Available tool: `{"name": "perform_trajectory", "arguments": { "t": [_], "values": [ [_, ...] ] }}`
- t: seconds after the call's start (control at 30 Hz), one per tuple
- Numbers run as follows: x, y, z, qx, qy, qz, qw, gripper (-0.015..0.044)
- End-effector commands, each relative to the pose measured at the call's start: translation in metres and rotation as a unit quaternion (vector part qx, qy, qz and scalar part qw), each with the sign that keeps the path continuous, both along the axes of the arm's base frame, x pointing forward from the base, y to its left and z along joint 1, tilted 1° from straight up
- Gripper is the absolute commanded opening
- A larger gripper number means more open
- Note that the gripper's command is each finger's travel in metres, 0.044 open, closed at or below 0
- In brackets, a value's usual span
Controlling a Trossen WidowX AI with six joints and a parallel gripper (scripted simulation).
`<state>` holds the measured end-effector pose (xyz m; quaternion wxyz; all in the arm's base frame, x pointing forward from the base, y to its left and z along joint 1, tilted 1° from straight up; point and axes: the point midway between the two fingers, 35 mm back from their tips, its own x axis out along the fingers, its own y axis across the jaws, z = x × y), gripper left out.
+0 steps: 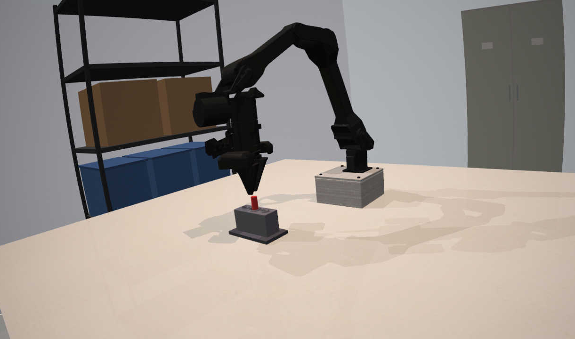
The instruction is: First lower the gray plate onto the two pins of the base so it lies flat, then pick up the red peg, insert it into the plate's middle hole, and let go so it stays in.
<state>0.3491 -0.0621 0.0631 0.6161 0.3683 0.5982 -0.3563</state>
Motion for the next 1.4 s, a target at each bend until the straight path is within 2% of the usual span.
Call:
{"name": "perform_trajectory", "arguments": {
  "t": [0.0, 1.37],
  "values": [
    [0.0, 0.0, 0.0, 0.0, 0.0, 0.0, 1.0, 0.015],
    [0.0, 0.0, 0.023, 0.0, 0.0, 0.002, 1.0, 0.015]
  ]
}}
